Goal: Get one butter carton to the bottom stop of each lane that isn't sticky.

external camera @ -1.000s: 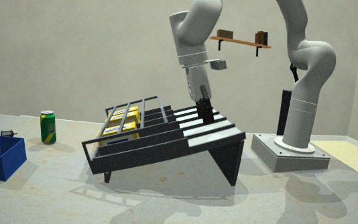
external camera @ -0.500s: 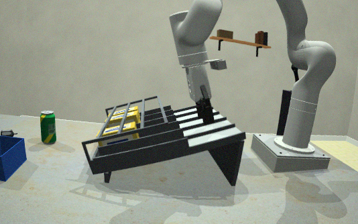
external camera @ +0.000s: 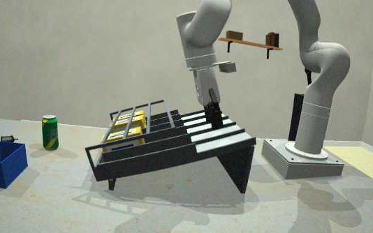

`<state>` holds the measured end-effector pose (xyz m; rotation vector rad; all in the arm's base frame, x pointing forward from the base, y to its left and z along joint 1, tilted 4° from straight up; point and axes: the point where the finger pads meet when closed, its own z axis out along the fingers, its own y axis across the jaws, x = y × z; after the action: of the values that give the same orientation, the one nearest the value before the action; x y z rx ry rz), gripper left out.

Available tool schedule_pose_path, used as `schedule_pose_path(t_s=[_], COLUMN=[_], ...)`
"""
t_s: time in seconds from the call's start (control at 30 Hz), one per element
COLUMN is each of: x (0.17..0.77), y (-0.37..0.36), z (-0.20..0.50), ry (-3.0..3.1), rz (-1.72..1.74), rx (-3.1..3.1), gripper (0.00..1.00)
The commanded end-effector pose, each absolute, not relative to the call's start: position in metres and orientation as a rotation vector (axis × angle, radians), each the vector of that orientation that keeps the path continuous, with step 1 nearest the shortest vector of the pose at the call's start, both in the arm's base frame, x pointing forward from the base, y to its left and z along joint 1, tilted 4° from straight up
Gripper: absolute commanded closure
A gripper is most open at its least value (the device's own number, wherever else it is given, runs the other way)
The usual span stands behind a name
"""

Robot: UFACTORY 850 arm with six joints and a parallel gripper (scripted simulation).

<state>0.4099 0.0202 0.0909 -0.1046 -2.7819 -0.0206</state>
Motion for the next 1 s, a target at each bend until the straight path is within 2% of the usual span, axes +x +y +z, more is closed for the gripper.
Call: schedule_pose_path(t_s=[0.0, 0.97], x=[0.4107, 0.4107], y=[0.0203, 0.0203], z=[0.0914, 0.0914], ry=[-2.784, -2.784], rz=[-0.021, -0.021], rx=[-0.105, -0.105], gripper=[0.21, 0.18])
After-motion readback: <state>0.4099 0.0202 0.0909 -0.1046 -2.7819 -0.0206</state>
